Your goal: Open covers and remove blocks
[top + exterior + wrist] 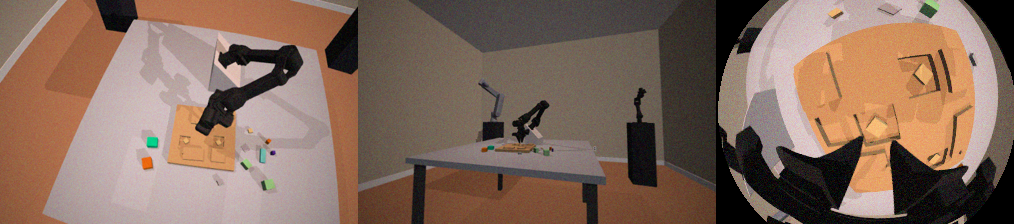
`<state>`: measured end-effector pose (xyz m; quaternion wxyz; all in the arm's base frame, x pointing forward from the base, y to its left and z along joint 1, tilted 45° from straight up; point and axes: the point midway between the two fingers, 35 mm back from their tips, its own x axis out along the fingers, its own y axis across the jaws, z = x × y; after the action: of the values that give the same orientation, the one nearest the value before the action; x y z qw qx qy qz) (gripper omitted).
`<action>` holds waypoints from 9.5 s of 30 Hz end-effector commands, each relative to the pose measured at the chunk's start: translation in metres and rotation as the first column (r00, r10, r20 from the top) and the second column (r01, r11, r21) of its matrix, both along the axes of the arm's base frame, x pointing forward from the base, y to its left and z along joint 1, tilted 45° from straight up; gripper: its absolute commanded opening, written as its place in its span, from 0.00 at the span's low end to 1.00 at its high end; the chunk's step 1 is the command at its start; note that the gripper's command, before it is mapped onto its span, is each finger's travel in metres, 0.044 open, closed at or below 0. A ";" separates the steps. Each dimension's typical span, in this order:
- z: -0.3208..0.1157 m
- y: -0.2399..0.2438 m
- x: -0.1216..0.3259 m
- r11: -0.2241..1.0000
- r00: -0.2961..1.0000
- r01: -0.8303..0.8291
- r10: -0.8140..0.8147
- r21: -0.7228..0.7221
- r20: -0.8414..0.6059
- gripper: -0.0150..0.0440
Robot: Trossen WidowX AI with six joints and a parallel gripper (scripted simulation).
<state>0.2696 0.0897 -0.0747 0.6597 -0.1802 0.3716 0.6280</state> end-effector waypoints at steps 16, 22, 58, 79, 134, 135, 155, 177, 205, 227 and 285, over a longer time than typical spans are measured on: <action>0.000 0.001 -0.001 0.981 0.962 0.193 -0.195 -0.030 -0.189 0.50; -0.001 0.002 -0.001 0.967 0.935 0.252 -0.256 -0.050 -0.247 0.50; -0.012 0.015 -0.003 0.944 0.890 0.322 -0.330 -0.078 -0.316 0.50; -0.019 0.022 -0.004 0.944 0.890 0.322 -0.329 -0.078 -0.316 0.50; 0.004 -0.002 0.000 0.943 0.890 0.322 -0.330 -0.080 -0.313 0.39; 0.005 -0.003 0.000 0.943 0.890 0.322 -0.330 -0.080 -0.313 0.39; 0.033 -0.032 0.003 0.943 0.890 0.322 -0.331 -0.082 -0.313 0.39; 0.086 -0.001 -0.006 0.941 0.890 0.322 -0.339 -0.108 -0.305 0.39; 0.157 0.067 -0.058 0.941 0.890 0.325 -0.340 -0.100 -0.304 0.39; 0.177 0.096 -0.093 0.944 0.889 0.320 -0.328 -0.076 -0.320 0.39; 0.111 0.163 -0.102 0.944 0.888 0.321 -0.326 -0.071 -0.324 0.39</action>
<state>0.1713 0.2523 0.0429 0.6828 -0.0128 0.5012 0.5313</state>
